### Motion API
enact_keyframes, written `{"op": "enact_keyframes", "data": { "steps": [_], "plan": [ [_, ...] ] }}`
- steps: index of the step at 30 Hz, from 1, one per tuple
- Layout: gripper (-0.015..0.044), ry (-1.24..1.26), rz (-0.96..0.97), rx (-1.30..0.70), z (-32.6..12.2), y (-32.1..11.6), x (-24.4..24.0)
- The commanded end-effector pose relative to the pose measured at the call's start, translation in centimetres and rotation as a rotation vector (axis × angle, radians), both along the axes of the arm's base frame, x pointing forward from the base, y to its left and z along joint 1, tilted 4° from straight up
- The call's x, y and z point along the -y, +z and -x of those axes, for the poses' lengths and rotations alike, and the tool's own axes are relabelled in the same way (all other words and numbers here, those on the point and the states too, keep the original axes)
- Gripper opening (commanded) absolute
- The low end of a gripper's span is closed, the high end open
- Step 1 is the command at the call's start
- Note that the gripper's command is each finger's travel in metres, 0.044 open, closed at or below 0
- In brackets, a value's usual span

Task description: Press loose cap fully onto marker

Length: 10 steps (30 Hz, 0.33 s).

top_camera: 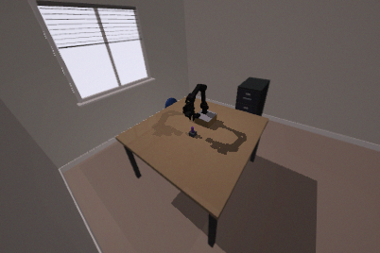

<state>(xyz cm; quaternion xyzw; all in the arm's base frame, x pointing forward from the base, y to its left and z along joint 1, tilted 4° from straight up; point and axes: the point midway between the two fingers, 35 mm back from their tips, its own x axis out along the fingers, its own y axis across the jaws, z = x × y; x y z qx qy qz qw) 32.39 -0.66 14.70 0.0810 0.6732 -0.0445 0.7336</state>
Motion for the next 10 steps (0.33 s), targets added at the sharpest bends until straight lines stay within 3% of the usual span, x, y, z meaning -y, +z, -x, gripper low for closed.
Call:
{"op": "enact_keyframes", "data": {
  "steps": [1, 8, 10],
  "plan": [
    [0.0263, 0.006, 0.000, 0.001, -0.01, 0.12, 0.01],
    [0.0440, 0.006, 0.000, 0.001, -0.01, 0.12, 0.01],
    [0.0440, 0.006, 0.000, 0.001, -0.01, 0.12, 0.01]
  ]
}}
